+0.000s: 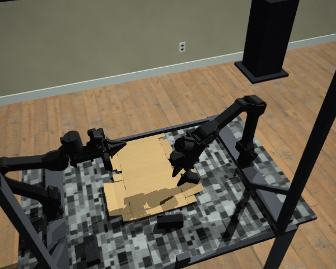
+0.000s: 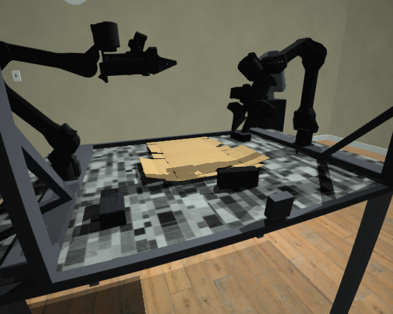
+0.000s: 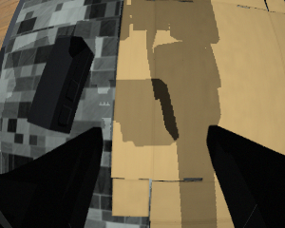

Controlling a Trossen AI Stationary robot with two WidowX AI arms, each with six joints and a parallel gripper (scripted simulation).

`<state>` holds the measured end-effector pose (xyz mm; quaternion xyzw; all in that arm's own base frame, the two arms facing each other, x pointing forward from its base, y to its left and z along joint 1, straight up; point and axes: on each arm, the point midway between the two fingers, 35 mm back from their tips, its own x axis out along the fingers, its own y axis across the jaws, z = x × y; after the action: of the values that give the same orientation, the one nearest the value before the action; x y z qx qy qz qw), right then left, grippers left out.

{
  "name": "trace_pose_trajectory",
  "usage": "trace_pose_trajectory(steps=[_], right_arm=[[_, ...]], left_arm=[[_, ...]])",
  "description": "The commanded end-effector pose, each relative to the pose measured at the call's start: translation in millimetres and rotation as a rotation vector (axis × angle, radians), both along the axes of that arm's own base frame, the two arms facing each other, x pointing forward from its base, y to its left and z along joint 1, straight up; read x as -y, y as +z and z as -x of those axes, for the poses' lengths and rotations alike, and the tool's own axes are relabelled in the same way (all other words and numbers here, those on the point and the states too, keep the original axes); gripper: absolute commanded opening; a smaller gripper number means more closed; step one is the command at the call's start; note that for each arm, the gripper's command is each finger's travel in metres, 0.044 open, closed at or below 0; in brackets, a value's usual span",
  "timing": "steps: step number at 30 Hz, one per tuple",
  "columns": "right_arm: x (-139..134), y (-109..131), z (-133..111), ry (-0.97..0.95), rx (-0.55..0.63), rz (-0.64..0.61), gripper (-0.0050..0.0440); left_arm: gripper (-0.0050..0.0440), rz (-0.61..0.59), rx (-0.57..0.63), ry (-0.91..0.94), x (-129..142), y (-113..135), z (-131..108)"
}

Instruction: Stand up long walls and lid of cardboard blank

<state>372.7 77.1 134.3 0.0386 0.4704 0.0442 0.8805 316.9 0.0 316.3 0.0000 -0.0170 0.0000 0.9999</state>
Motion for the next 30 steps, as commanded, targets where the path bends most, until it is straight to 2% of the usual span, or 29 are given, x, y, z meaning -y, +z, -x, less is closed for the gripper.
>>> trace_pose_trajectory(steps=[1,4,6,9,11,18,21,23,28,30], right_arm=[[-14.4,-23.0,-1.1,-0.003,-0.174,0.017,0.0271],[-22.5,-43.3,6.2,-0.002,-0.301,0.04,0.0271],[-22.5,-43.3,6.2,-0.002,-0.301,0.04,0.0271],[-29.9,-66.7,21.7,-0.004,-0.472,0.083,0.0271],[-33.3,-75.6,27.4,-0.006,-0.538,0.103,0.0271],[-34.4,-78.5,29.4,-0.007,-0.561,0.11,0.0271],[-34.4,-78.5,29.4,-0.007,-0.561,0.11,0.0271],[-34.4,-78.5,29.4,-0.007,-0.561,0.11,0.0271],[-34.4,-78.5,29.4,-0.007,-0.561,0.11,0.0271],[-34.4,-78.5,29.4,-0.007,-0.561,0.11,0.0271]], left_arm=[[0.0,0.0,0.016,0.0,0.0,6.6,1.2],[0.0,0.0,0.016,0.0,0.0,6.6,1.2],[0.0,0.0,0.016,0.0,0.0,6.6,1.2],[0.0,0.0,0.016,0.0,0.0,6.6,1.2],[0.0,0.0,0.016,0.0,0.0,6.6,1.2],[0.0,0.0,0.016,0.0,0.0,6.6,1.2],[0.007,0.013,-0.043,-0.013,4.1,-3.8,-6.5],[0.007,0.013,-0.043,-0.013,4.1,-3.8,-6.5],[0.019,0.07,-0.359,-0.072,30.6,-61.7,-39.3],[0.0238,0.081,-0.458,-0.084,38.6,-80.6,-44.5]])
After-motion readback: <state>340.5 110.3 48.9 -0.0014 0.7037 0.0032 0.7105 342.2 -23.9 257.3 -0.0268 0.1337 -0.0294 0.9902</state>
